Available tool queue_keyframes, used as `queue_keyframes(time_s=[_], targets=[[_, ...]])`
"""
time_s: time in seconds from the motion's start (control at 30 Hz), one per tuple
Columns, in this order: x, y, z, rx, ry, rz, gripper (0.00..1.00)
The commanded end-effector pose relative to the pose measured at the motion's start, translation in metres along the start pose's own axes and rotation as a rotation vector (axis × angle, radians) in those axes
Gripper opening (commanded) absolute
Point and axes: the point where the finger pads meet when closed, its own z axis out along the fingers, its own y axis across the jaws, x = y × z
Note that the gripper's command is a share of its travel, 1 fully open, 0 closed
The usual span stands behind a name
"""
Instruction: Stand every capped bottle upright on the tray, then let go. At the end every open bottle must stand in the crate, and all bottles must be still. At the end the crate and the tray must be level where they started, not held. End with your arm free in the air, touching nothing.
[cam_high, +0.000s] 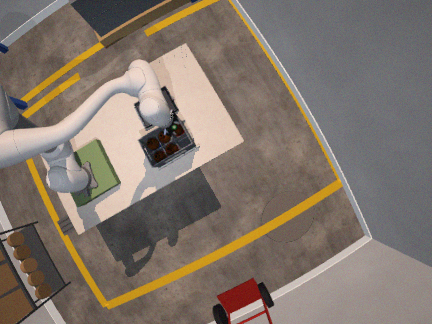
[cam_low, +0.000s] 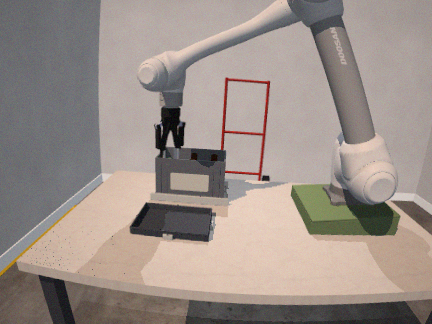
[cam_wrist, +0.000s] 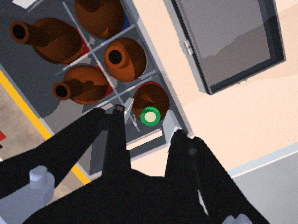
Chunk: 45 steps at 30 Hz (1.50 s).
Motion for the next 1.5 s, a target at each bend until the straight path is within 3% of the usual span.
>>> queue_keyframes(time_s=[0.0, 0.07, 0.1, 1.47], targets=[[0.0, 0.0, 0.0034, 0.0, 0.0, 0.0, 0.38], [0.0, 0.0, 0.0034, 0.0, 0.0, 0.0, 0.38], [0.0, 0.0, 0.0027, 0.0, 0.0, 0.0, 0.0], [0.0, 0.0, 0.0027, 0.0, 0.0, 0.0, 0.0]])
